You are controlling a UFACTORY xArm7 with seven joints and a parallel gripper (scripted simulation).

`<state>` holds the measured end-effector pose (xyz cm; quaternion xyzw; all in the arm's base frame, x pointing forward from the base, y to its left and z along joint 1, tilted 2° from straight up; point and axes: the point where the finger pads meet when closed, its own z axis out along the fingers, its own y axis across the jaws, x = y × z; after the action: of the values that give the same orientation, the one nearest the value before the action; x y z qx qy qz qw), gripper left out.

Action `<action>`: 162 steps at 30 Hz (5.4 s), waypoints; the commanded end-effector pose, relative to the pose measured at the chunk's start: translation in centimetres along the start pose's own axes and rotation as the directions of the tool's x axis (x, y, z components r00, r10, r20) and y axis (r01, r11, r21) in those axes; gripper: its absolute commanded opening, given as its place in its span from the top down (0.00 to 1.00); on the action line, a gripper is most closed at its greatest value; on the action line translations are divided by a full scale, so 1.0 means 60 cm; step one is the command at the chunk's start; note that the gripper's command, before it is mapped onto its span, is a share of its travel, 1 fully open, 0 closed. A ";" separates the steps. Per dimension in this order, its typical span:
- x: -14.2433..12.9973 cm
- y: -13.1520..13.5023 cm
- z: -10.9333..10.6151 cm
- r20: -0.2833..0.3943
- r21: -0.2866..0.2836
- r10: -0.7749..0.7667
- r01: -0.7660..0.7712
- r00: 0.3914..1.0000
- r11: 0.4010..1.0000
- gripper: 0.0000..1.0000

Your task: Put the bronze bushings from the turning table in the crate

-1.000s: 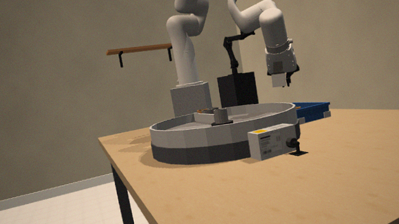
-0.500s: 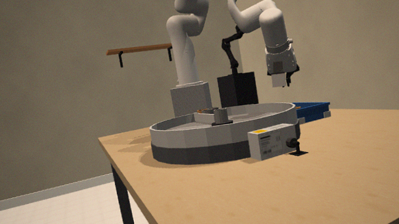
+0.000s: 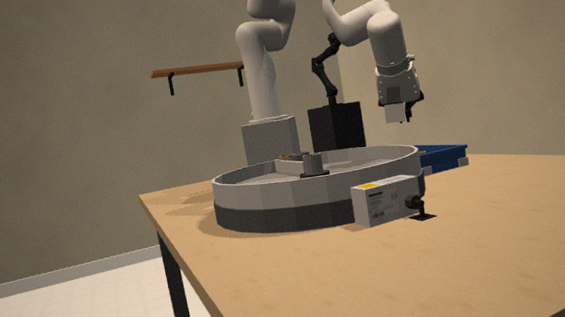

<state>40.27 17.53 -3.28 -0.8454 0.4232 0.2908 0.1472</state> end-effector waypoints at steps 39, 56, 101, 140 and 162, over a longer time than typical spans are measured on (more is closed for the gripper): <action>0.125 0.251 -0.116 -0.002 0.003 -0.003 0.003 1.000 1.000 0.89; 0.192 0.381 -0.171 -0.002 0.003 -0.003 0.003 1.000 1.000 0.89; 0.192 0.382 -0.171 -0.002 0.003 -0.003 0.003 1.000 1.000 0.89; 0.225 0.381 -0.132 -0.002 0.003 -0.003 0.003 1.000 1.000 0.89; 0.237 0.381 -0.117 -0.002 0.003 -0.003 0.003 1.000 1.000 0.89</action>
<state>31.08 -8.51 -6.57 -0.8454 0.4227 0.2911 0.1482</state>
